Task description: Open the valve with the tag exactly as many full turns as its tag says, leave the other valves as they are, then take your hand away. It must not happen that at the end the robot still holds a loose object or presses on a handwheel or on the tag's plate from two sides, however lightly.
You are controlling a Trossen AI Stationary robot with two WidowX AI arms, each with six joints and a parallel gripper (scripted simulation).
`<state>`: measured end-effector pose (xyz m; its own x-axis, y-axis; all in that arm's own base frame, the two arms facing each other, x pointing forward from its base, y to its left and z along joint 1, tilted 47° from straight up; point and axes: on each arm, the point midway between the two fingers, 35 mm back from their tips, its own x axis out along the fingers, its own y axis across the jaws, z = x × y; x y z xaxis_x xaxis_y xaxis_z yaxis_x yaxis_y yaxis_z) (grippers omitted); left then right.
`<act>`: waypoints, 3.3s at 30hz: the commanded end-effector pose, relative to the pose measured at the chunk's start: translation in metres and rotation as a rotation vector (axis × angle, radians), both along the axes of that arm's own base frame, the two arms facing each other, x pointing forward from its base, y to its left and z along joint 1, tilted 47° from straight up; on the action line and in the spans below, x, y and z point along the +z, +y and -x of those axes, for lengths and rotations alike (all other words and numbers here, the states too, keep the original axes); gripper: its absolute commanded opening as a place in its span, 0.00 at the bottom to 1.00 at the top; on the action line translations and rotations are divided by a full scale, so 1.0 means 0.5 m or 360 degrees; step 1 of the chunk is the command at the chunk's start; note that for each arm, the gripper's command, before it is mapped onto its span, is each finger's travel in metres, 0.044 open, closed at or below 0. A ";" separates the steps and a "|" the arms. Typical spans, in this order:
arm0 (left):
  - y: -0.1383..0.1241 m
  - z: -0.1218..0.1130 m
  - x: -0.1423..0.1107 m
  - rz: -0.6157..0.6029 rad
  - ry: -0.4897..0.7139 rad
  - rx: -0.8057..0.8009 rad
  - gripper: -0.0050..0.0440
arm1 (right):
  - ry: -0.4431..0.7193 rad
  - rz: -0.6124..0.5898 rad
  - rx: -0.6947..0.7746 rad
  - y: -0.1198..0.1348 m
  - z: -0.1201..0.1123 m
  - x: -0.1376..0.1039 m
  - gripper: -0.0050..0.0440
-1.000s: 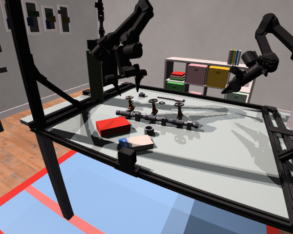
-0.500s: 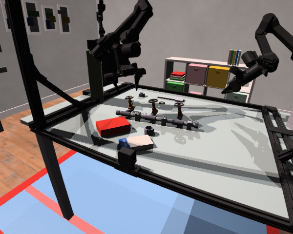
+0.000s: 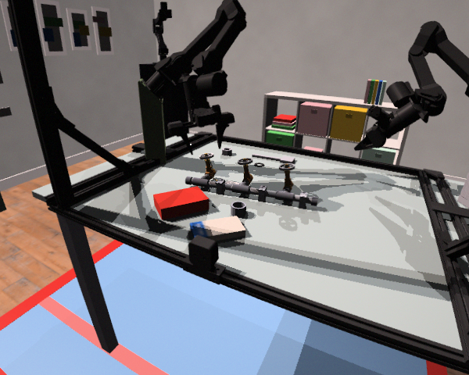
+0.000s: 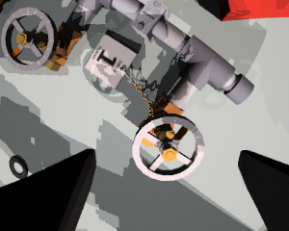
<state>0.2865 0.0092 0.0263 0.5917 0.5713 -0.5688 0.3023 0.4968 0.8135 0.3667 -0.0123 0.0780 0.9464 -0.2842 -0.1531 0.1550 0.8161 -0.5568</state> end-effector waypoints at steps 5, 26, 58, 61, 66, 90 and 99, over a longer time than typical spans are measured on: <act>0.009 -0.012 -0.014 0.0004 0.0010 -0.0003 0.92 | -0.0001 0.0000 0.0000 0.000 0.000 0.000 0.92; 0.047 -0.048 -0.049 0.0002 0.0007 -0.0004 0.92 | -0.0001 0.0000 0.0000 0.000 0.000 0.000 0.92; 0.057 -0.055 -0.057 -0.0001 0.0004 -0.0006 0.53 | -0.0001 0.0000 0.0000 0.000 0.000 0.000 0.92; 0.057 -0.055 -0.057 -0.0001 0.0004 -0.0006 0.38 | -0.0001 0.0000 0.0000 0.000 0.000 0.000 0.92; 0.057 -0.055 -0.057 -0.0001 0.0004 -0.0006 0.23 | -0.0001 0.0000 0.0000 0.000 0.000 0.000 0.92; 0.057 -0.054 -0.058 0.0882 -0.0843 0.0849 0.10 | 0.0000 0.0000 0.0000 0.000 0.000 0.000 0.92; 0.056 -0.054 -0.058 0.1361 -0.1304 0.1309 0.10 | 0.0000 0.0000 0.0000 0.000 0.000 0.000 0.92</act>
